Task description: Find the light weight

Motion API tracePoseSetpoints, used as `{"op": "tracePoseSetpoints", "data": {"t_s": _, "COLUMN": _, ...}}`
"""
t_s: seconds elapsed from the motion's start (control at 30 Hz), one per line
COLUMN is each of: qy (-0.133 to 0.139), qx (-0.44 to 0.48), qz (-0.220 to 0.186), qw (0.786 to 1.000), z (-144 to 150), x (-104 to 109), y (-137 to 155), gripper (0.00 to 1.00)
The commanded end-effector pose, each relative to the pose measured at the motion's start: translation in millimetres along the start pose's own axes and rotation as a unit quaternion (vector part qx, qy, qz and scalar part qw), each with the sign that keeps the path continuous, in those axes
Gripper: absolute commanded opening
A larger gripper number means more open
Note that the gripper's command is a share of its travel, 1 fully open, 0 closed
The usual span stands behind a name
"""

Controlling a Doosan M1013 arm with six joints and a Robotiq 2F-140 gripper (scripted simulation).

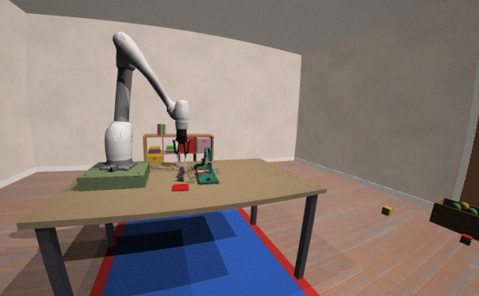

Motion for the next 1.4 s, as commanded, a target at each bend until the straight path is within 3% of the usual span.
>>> {"op": "tracePoseSetpoints", "data": {"t_s": 0.0, "qy": -0.001, "qx": 0.001, "qz": 0.0, "qw": 1.0, "z": 0.0, "x": -7.8, "y": -1.0, "gripper": 0.35}}
{"op": "tracePoseSetpoints", "data": {"t_s": 0.6, "qy": -0.001, "qx": 0.001, "qz": 0.0, "qw": 1.0, "z": -0.1, "x": -24.7, "y": -1.0, "gripper": 0.35}}
{"op": "tracePoseSetpoints", "data": {"t_s": 1.37, "qy": -0.001, "qx": 0.001, "qz": 0.0, "qw": 1.0, "z": -0.1, "x": -26.4, "y": -1.0, "gripper": 0.35}}
Point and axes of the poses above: the point where the finger pads meet when closed, its own x axis back along the fingers, its own z axis across the jaws, y = z × x, the point moved 6 cm from there along x, back along the fingers, and after that the axes turned 15 degrees about x, right-handed, at the moved point
